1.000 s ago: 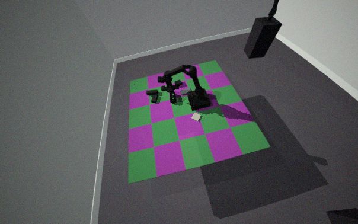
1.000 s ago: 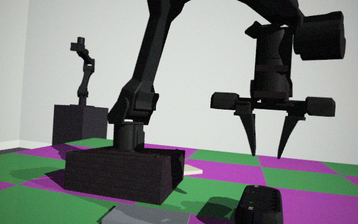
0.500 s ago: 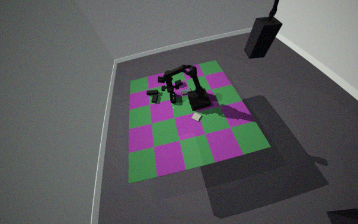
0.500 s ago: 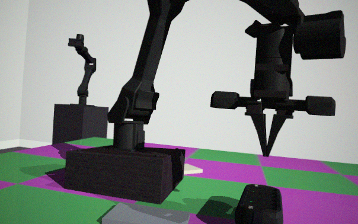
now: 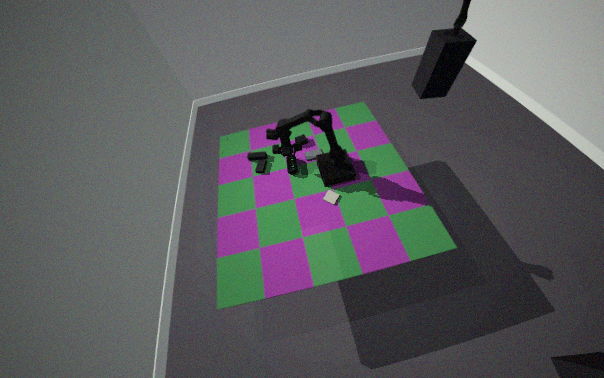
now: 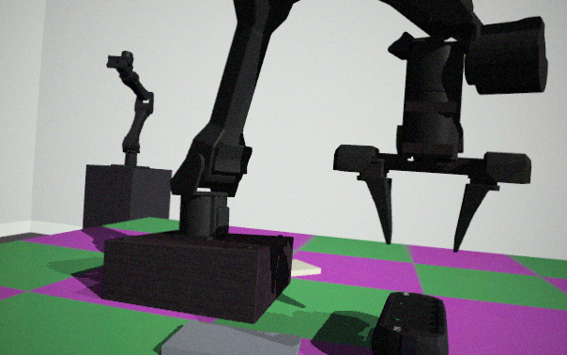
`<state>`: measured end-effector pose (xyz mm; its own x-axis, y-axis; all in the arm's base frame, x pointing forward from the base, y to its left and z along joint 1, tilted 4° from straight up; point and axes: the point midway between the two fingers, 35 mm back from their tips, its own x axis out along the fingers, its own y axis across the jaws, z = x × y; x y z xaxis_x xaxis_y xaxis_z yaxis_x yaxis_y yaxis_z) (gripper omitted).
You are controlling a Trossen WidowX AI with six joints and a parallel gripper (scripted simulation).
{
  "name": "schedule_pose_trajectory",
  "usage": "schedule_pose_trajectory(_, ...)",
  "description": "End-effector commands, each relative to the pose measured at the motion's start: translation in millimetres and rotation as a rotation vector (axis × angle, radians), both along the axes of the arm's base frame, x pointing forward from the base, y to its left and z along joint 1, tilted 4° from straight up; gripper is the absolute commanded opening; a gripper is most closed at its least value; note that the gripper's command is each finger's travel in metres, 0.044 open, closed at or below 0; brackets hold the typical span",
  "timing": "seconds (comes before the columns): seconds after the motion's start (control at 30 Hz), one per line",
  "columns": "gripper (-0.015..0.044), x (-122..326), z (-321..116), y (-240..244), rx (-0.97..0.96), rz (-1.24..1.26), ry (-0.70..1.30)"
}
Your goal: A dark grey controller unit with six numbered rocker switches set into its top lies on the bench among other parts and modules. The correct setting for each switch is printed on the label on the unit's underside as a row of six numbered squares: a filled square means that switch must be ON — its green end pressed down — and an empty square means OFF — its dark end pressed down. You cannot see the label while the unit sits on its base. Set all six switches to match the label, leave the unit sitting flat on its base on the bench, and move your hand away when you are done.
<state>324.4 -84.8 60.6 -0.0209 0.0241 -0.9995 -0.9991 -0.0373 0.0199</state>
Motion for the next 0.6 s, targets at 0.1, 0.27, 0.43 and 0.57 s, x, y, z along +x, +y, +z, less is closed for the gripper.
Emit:
schedule_pose_trajectory(0.1, 0.044, 0, 0, 0, 0.0, 0.0, 0.0)
schedule_pose_trajectory(0.27, 0.0309, -19, -25, 0, 0.007, 0.015, 0.002)
schedule_pose_trajectory(0.43, 0.0177, -48, -54, 1, 0.015, 0.035, 0.008)
schedule_pose_trajectory(0.57, 0.0073, -49, -55, 2, 0.015, 0.035, 0.009)
